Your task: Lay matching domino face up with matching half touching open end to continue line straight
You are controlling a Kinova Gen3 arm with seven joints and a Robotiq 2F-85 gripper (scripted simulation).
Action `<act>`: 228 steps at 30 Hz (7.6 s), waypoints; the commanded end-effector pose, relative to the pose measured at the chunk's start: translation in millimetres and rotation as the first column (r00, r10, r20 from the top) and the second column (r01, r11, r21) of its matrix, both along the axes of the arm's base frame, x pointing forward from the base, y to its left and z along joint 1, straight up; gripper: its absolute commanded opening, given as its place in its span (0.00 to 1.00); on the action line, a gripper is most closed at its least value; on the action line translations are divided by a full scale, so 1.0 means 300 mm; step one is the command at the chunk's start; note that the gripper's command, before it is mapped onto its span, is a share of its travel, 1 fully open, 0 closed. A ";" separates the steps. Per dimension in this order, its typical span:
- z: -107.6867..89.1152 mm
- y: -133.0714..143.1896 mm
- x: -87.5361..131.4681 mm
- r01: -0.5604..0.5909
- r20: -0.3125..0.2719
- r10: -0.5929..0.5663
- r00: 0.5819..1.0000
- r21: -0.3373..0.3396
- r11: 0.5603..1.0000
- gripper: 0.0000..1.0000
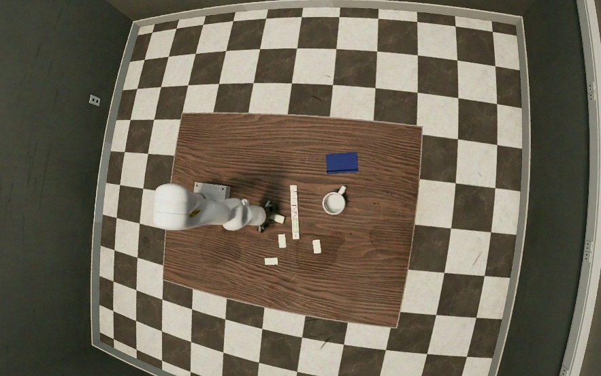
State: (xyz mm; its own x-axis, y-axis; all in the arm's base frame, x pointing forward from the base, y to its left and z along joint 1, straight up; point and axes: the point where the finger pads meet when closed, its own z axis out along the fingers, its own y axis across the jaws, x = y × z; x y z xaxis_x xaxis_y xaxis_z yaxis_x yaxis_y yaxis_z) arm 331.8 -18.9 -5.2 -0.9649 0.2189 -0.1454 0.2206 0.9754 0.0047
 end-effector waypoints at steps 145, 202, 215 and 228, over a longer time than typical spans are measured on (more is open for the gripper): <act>0.356 -0.005 -0.132 0.838 -0.974 -0.135 0.182 0.225 -0.497 0.32; 0.034 0.000 -0.132 0.839 -0.974 -0.134 0.181 0.224 -0.497 0.32; 0.031 0.000 -0.132 0.839 -0.974 -0.134 0.181 0.224 -0.497 0.32; 0.031 0.000 -0.132 0.839 -0.974 -0.134 0.181 0.224 -0.497 0.32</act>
State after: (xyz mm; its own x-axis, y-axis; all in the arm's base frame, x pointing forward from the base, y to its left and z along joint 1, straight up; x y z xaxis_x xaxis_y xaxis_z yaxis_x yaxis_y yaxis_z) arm 292.1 -18.8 4.0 0.0841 0.1446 0.9859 0.8553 -0.5181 0.0030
